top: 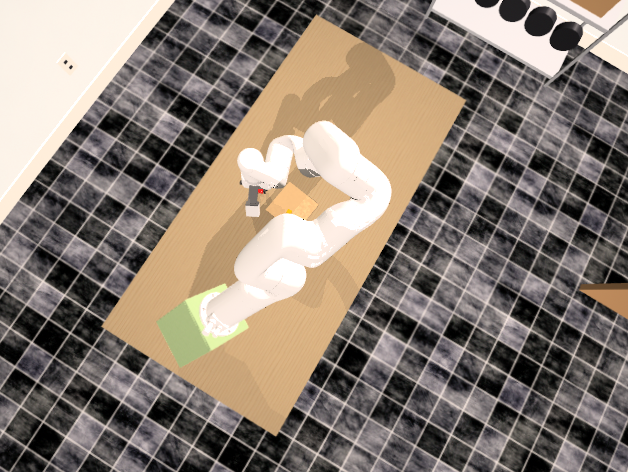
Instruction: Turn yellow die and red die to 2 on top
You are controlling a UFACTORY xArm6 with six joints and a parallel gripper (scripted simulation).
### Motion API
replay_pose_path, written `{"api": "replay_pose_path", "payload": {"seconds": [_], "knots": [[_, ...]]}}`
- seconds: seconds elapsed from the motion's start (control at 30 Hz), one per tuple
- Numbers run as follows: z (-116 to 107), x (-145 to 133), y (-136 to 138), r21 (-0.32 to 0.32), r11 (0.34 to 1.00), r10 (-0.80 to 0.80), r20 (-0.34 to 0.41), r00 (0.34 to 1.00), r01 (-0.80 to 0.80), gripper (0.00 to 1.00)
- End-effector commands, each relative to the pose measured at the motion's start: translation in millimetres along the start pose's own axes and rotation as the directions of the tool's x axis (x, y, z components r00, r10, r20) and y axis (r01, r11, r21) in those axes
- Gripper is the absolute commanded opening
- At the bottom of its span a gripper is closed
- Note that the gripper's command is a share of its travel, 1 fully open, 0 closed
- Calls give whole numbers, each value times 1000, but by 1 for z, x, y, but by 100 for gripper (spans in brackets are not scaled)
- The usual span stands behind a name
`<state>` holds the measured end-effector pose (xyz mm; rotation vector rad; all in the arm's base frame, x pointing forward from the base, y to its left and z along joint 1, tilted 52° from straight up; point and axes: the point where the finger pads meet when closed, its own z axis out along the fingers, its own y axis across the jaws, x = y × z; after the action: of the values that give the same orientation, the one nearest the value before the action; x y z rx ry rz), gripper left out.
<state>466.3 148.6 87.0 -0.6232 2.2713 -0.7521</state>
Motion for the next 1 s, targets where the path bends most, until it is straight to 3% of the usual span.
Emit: {"api": "replay_pose_path", "payload": {"seconds": [0.0,0.97], "knots": [[-1,-1,0,-1,1000,0,2,1000,0,31],[19,-1,0,-1,1000,0,2,1000,0,31]]}}
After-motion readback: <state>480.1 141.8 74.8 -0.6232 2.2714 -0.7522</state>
